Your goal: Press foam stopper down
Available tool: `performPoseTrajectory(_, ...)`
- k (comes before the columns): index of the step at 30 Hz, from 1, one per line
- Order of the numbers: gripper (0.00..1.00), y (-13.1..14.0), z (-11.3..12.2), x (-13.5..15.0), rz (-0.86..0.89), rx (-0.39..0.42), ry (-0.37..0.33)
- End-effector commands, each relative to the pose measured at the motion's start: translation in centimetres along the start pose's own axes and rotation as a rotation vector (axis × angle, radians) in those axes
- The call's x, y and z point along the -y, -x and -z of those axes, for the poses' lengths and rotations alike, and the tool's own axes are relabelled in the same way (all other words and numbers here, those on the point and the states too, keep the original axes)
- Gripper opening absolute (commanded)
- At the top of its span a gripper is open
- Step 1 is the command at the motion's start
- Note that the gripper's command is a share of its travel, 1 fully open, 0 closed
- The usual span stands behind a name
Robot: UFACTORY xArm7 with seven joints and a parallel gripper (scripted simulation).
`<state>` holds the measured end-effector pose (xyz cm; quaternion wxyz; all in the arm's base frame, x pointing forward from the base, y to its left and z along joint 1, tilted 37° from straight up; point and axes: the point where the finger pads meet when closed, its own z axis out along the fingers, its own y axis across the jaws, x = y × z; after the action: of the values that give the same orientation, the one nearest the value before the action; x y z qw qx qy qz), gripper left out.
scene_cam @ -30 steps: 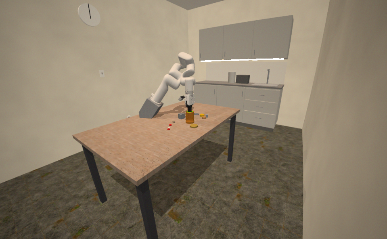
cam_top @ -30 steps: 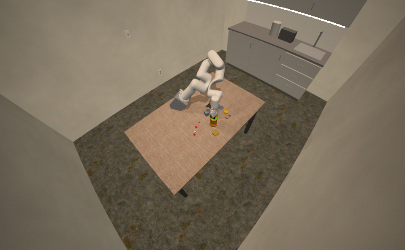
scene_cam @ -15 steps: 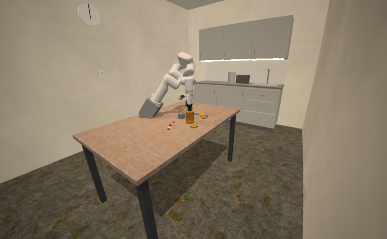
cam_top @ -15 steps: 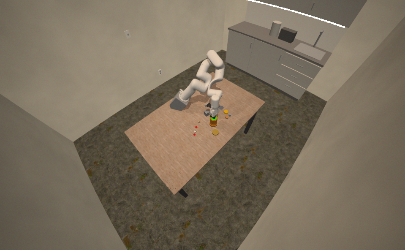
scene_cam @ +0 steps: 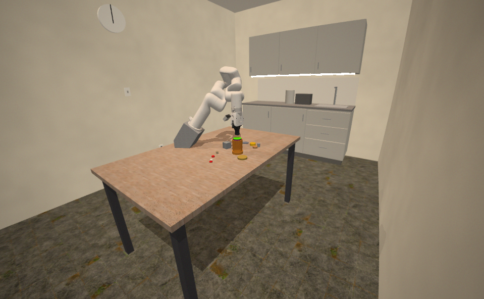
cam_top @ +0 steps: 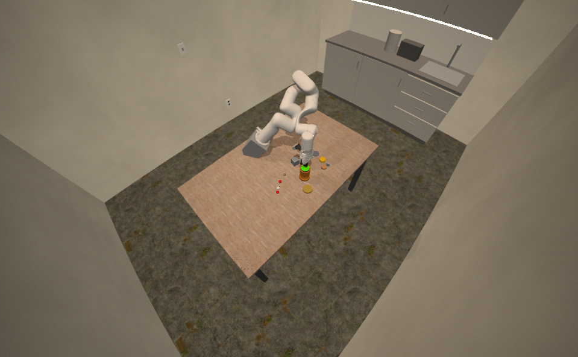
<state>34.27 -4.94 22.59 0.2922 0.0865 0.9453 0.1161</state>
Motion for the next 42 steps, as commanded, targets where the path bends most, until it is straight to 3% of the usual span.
performPoseTrajectory(1, 0.0, 0.0, 1.1, 0.0, 0.0, 0.002, 0.0)
performPoseTrajectory(23, 0.0, 0.0, 1.2, 0.0, 0.0, 0.002, 0.0)
performPoseTrajectory(42, 0.0, 0.0, -1.3, 0.0, 0.0, 0.002, 0.0)
